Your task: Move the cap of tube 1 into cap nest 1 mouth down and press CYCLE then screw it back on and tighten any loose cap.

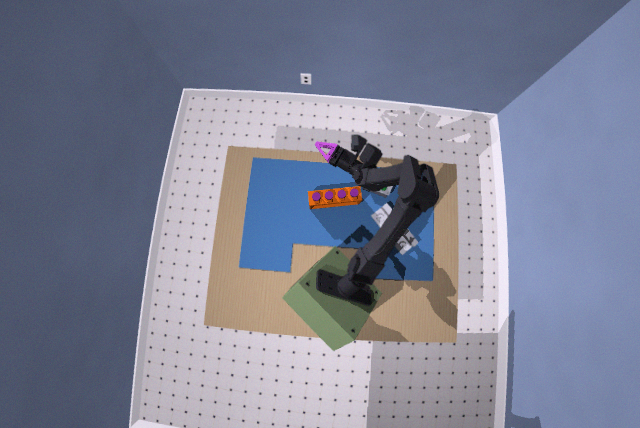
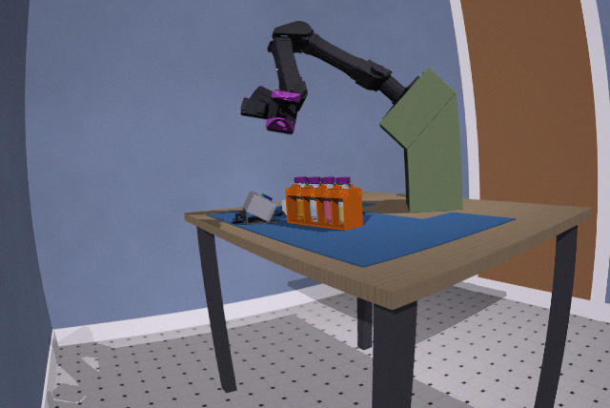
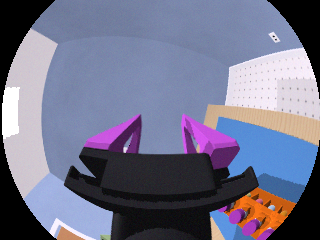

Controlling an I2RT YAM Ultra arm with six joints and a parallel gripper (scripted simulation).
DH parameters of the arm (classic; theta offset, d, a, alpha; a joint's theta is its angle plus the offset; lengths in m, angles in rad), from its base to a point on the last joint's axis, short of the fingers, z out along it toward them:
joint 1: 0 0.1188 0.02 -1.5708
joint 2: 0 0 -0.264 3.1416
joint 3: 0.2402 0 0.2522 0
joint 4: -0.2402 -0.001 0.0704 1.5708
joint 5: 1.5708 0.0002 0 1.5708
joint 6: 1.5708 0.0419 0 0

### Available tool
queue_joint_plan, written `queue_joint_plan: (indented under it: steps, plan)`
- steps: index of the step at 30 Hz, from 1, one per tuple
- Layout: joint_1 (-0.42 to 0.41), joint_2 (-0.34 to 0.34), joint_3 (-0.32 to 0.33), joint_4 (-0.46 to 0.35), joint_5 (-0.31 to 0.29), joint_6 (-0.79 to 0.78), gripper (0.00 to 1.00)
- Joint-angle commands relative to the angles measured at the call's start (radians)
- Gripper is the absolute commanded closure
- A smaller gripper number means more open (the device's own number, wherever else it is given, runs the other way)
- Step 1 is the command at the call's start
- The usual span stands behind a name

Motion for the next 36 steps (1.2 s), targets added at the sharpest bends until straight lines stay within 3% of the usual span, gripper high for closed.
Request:
queue_joint_plan:
  steps: [1, 11, 14, 21, 23, 26, 31, 33, 35, 36]
  plan:
    - [-0.007, -0.034, -0.012, -0.048, 0.066, -0.062, 0.51]
    - [-0.021, -0.125, -0.07, -0.163, 0.333, -0.196, 0.51]
    - [-0.03, -0.122, -0.072, -0.163, 0.328, -0.203, 0.51]
    - [-0.041, -0.185, -0.11, -0.259, 0.507, -0.302, 0.51]
    - [-0.055, -0.184, -0.116, -0.258, 0.501, -0.312, 0.51]
    - [-0.052, -0.214, -0.129, -0.307, 0.594, -0.355, 0.51]
    - [-0.066, -0.225, -0.142, -0.323, 0.618, -0.381, 0.51]
    - [-0.062, -0.243, -0.149, -0.355, 0.681, -0.408, 0.51]
    - [-0.08, -0.245, -0.16, -0.352, 0.674, -0.421, 0.51]
    - [-0.078, -0.255, -0.163, -0.37, 0.705, -0.435, 0.51]
